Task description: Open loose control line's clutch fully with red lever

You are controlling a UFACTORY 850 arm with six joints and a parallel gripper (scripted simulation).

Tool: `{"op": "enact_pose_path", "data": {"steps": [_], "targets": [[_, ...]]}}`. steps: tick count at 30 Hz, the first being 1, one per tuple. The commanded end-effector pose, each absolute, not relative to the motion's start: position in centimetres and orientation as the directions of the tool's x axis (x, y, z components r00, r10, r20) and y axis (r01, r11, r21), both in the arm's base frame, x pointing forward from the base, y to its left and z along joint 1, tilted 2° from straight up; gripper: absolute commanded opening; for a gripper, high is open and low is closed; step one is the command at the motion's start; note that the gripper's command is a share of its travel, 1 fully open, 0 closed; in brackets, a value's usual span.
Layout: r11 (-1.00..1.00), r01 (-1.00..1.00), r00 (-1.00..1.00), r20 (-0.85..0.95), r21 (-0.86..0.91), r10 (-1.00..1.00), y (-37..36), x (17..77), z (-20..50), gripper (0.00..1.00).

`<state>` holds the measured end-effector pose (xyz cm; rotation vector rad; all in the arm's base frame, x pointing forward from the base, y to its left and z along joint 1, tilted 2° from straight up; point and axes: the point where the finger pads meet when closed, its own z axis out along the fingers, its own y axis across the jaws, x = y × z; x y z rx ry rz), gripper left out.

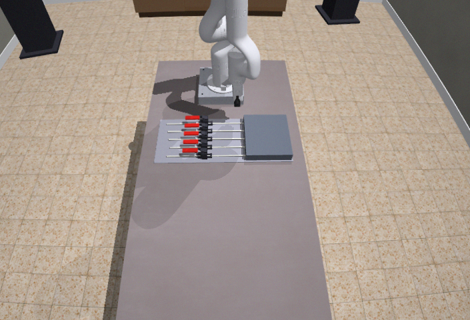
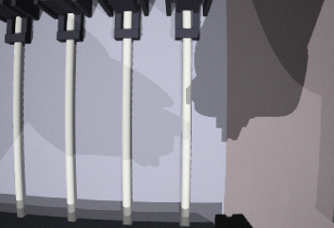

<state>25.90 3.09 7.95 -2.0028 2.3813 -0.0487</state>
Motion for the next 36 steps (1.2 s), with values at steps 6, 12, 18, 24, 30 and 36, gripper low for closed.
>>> {"op": "enact_pose_path", "data": {"steps": [6,12,18,24,30,36], "targets": [[0.171,-0.985,-0.172,0.025,-0.020,-0.985,3.1,26.0,8.1,0.00],[0.171,-0.985,-0.172,0.025,-0.020,-0.985,3.1,26.0,8.1,0.00],[0.171,-0.985,-0.172,0.025,-0.020,-0.985,3.1,26.0,8.1,0.00],[0.171,-0.985,-0.172,0.025,-0.020,-0.985,3.1,26.0,8.0,0.00],[0.171,-0.985,-0.172,0.027,-0.021,-0.985,2.6,26.3,7.9,0.00],[0.171,-0.985,-0.172,0.033,-0.023,-0.985,0.9,27.5,7.3,0.00]]}}
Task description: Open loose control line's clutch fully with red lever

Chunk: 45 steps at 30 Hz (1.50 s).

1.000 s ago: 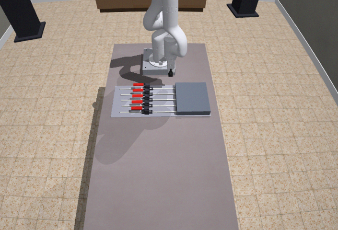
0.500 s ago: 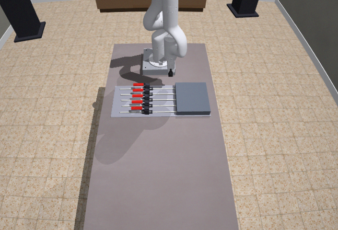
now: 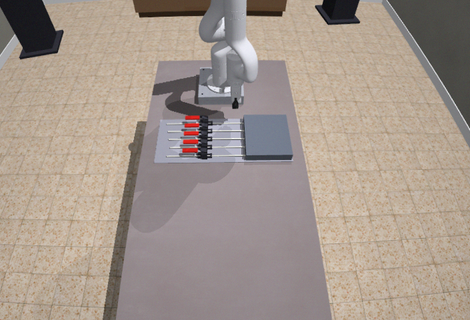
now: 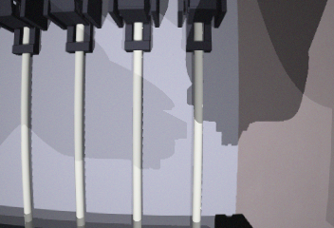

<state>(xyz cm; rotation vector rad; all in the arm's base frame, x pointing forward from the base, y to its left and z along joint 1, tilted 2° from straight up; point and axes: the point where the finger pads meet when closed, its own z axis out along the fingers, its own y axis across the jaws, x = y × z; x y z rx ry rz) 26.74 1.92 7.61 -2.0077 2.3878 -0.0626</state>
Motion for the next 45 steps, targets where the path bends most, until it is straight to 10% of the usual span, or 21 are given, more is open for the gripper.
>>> {"op": "enact_pose_path", "data": {"steps": [1,45], "targets": [[0.171,-0.985,-0.172,0.034,-0.024,-0.984,0.5,27.8,7.2,0.00],[0.171,-0.985,-0.172,0.025,-0.019,-0.985,-4.7,30.4,4.4,0.00]]}}
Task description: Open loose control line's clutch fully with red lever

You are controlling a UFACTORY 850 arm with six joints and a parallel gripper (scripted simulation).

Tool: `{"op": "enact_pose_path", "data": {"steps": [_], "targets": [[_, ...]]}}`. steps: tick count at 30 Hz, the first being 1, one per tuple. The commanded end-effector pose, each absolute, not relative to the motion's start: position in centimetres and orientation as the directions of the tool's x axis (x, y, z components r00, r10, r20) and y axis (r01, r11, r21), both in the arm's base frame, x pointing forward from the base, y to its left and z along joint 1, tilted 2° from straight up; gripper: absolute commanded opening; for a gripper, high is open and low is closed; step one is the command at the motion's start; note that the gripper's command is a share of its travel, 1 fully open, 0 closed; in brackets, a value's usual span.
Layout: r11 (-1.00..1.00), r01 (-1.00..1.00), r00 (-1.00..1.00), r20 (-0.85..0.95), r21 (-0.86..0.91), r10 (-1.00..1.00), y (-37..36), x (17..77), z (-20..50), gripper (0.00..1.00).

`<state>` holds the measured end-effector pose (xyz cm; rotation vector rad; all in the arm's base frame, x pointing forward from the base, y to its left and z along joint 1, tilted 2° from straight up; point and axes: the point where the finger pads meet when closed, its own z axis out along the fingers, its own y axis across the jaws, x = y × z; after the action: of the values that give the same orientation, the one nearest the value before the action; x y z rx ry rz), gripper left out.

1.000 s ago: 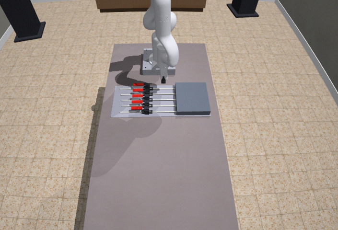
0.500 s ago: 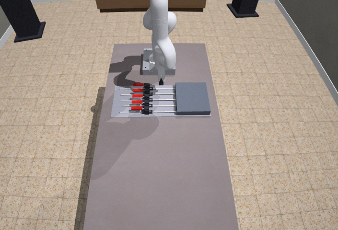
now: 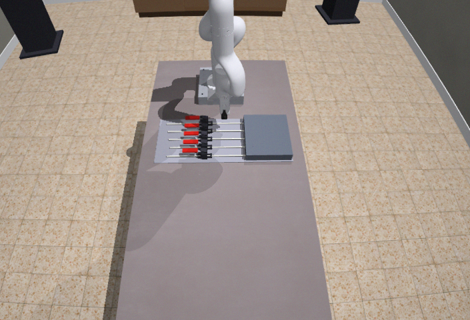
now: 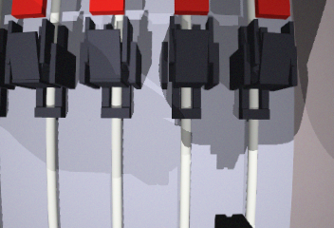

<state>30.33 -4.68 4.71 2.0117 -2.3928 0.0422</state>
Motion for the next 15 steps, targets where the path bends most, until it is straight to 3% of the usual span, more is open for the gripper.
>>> {"op": "enact_pose_path", "data": {"steps": [1,15], "targets": [[0.171,-0.985,-0.172,0.024,-0.019,-0.985,-4.7,30.4,4.3,0.00],[0.171,-0.985,-0.172,0.024,-0.019,-0.985,-4.8,30.4,-1.7,0.00]]}}
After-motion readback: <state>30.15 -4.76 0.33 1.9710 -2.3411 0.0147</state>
